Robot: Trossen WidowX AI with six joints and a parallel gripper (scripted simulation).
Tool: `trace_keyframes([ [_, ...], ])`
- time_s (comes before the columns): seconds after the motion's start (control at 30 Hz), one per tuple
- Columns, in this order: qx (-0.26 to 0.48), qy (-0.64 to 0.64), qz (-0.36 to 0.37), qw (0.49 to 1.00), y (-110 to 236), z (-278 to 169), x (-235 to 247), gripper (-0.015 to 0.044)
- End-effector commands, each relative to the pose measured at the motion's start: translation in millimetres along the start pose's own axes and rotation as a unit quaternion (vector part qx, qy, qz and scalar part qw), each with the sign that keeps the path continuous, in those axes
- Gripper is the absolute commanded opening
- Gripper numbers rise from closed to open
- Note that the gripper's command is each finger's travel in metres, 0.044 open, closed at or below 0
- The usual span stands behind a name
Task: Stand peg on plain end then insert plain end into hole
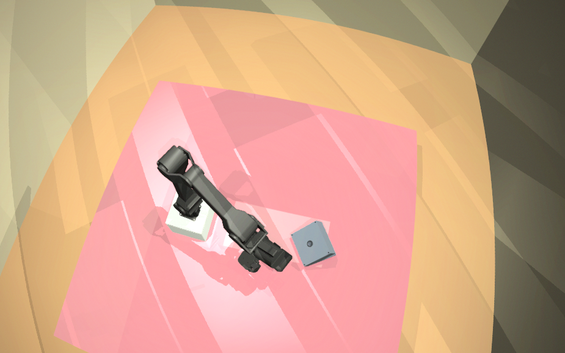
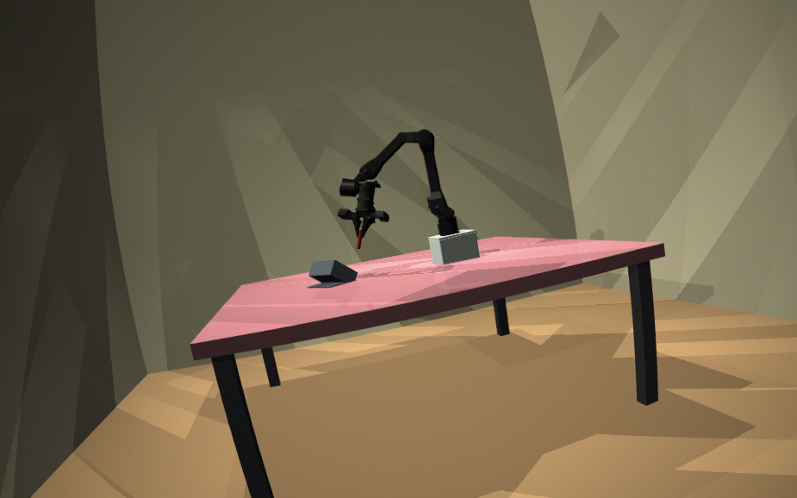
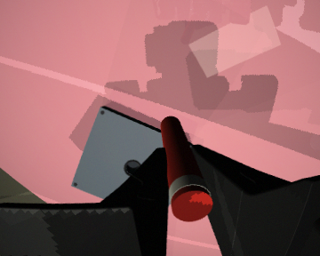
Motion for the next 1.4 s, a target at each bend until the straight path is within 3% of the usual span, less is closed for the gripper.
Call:
trace_keyframes([
  [0.0, 0.02, 0.032, 0.015, 0.999, 0, -8, 9, 0.0],
  [0.37, 0.08, 0.127, 0.051, 0.987, -5, -35, 30, 0.0],
  [1.37, 0.088, 0.139, 0.056, 0.985, -54, -49, 37, 0.0],
])
Point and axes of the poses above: the point midway between the two fingers, 35 mm back from their tips, its own y axis back along the fingers, its own x axis across the jaws, z = x × y, the point moved 6 cm from there along y, back along the fingers, and after that the axes turned 5 degrees about y, right-handed, at the moved point
